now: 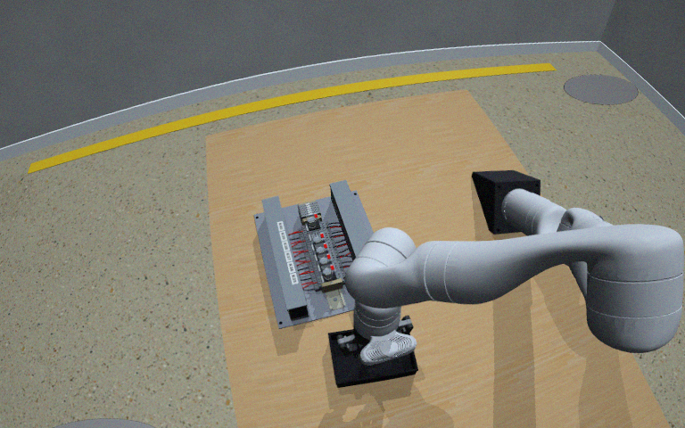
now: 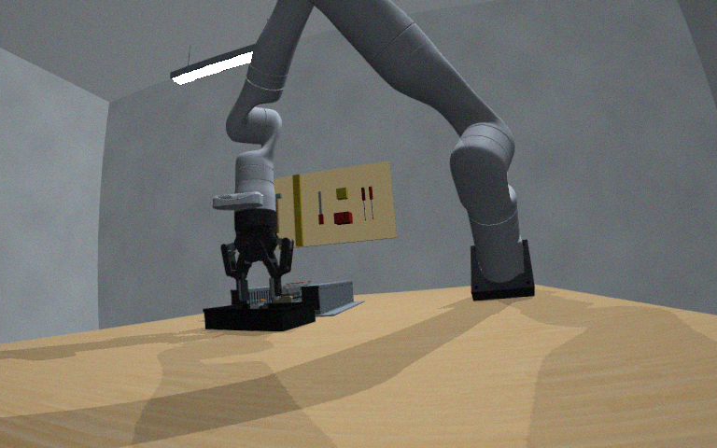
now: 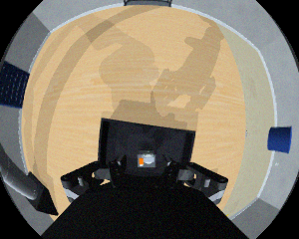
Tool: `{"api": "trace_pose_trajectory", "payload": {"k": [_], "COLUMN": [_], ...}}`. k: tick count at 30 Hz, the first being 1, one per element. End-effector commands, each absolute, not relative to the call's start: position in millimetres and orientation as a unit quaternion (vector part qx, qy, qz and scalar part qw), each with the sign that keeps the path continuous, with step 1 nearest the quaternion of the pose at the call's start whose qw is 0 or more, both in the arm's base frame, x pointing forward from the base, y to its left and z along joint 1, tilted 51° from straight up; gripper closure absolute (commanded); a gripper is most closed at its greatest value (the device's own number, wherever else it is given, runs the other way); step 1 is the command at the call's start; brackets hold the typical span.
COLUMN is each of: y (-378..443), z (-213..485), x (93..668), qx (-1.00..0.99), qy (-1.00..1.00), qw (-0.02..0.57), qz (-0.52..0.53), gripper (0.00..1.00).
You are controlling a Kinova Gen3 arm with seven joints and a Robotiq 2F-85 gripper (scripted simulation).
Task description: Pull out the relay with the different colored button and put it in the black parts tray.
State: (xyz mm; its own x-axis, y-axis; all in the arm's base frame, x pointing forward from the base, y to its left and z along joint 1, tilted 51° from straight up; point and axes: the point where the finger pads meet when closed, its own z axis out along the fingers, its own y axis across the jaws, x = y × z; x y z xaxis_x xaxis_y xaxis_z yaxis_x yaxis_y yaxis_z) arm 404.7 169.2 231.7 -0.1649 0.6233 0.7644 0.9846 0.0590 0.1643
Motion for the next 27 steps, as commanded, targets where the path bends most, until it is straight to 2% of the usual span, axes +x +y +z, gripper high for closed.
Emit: {"api": "trace_pose_trajectory", "payload": {"k": [1, 27], "y": [167.6, 161.5], "z": [232.8, 237.7], "x": [405.3, 404.9], "qx": [-0.592, -0.592], "qy": [-0.679, -0.679], "qw": [0.259, 0.259], "qz": [-0.348, -0.348], "gripper": [0.39, 0.39]}}
